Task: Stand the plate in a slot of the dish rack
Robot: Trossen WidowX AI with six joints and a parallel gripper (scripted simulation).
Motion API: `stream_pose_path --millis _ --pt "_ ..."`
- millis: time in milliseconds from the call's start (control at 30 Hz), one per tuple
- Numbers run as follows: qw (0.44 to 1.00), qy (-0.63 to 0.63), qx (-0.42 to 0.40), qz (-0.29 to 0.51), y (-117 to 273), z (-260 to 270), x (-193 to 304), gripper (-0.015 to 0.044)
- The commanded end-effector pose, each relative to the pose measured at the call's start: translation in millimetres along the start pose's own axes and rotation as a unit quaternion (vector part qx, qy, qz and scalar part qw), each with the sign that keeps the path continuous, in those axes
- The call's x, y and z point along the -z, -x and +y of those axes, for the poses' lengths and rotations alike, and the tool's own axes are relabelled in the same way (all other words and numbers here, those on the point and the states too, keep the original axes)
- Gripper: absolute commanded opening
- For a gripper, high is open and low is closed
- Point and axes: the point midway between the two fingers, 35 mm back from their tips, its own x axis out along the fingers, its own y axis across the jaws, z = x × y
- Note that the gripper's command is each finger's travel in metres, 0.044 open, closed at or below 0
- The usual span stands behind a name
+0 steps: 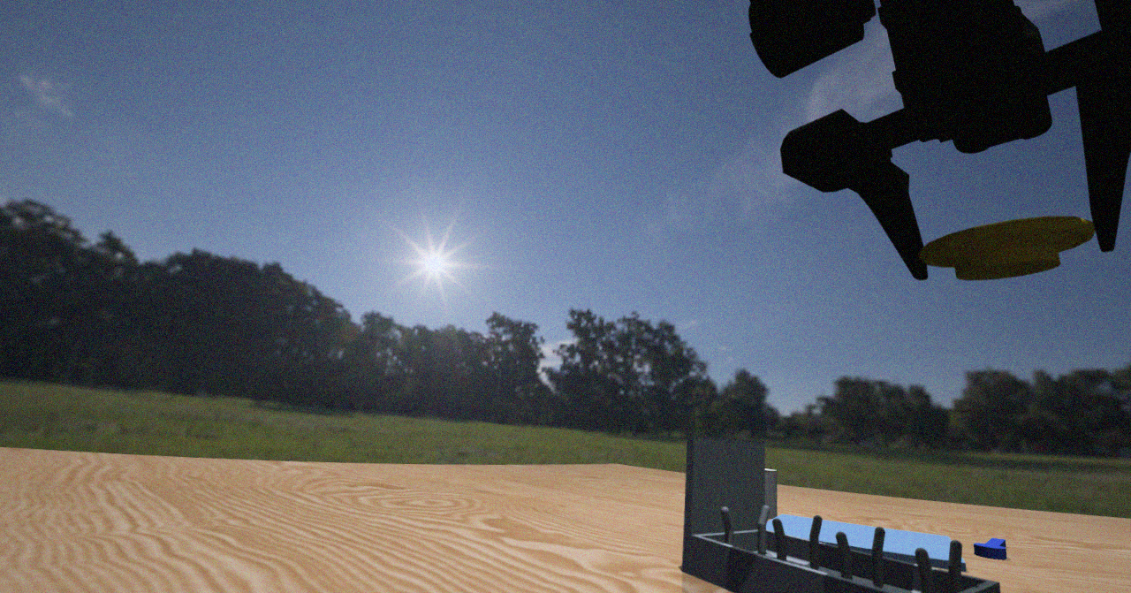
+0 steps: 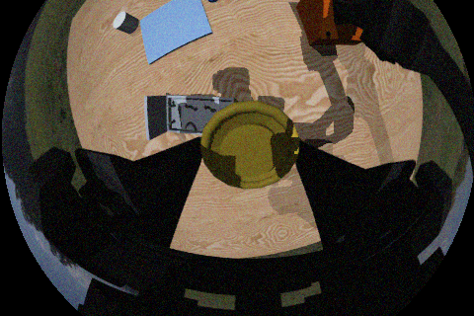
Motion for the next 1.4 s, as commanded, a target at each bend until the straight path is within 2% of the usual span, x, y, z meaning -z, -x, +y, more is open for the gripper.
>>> stream_pose_path --millis 0,633,1367 --pt "0.999 0.020 0.006 -0.044 -13 -2 -7 0.0000" --pt "0.962 0.137 -0.012 -0.235 -58 2 -35 0.0000" --pt "0.870 0.271 -0.101 -0.399 -88 13 -44 0.0000"
